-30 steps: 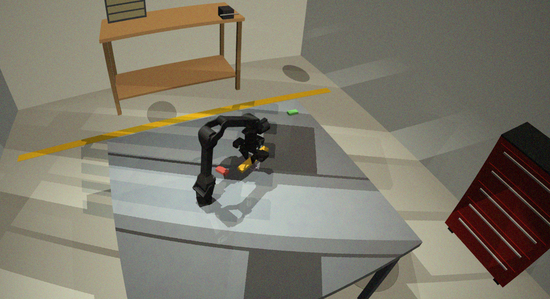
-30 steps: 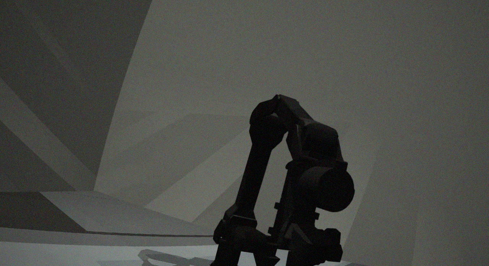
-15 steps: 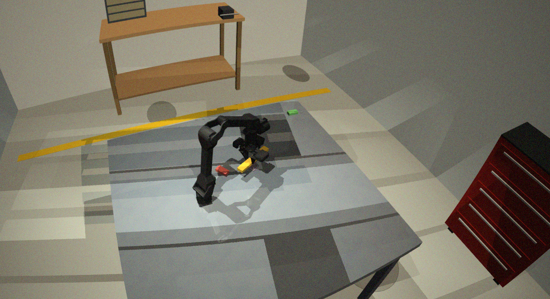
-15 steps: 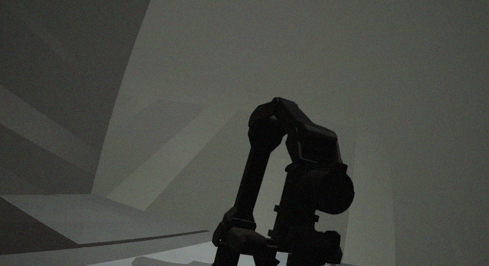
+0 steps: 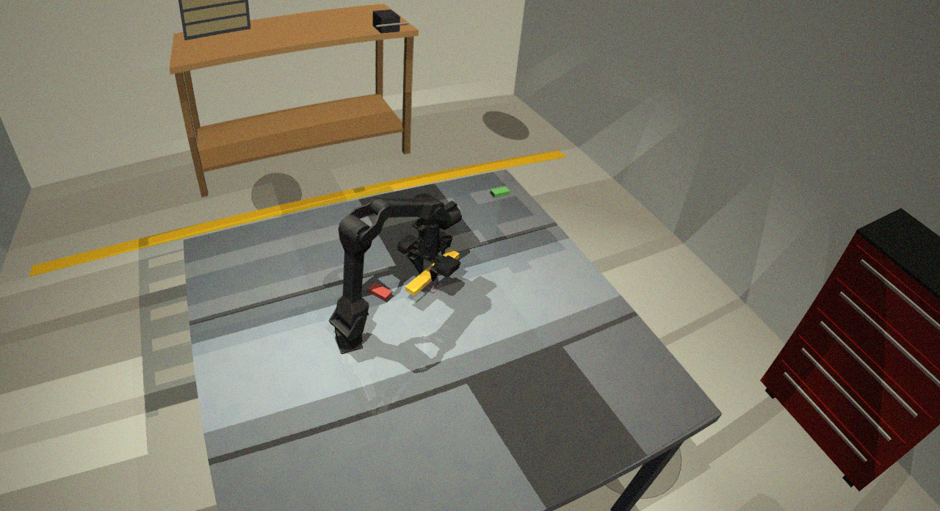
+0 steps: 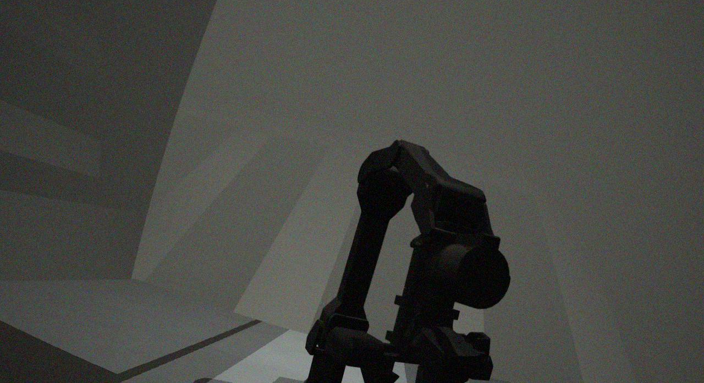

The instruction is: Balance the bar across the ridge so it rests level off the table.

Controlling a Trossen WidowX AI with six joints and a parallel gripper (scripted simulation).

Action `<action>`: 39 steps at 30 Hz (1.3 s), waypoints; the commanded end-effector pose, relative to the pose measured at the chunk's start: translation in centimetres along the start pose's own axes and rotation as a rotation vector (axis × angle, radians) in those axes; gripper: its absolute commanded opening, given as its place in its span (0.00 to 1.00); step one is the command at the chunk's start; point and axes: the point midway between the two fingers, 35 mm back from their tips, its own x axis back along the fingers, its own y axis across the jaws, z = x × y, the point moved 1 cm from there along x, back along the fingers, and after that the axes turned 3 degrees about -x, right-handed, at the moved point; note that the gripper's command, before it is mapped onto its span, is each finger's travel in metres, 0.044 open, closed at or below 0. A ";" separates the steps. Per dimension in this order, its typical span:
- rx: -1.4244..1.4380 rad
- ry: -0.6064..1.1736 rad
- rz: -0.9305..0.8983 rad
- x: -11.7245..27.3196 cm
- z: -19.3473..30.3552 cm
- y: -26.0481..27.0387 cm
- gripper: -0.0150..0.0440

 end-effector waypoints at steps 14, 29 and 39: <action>0.000 0.000 0.000 4.4 -0.5 0.0 1.00; 0.000 0.000 0.000 10.0 0.0 0.0 1.00; 0.000 0.000 0.000 10.0 0.0 0.0 1.00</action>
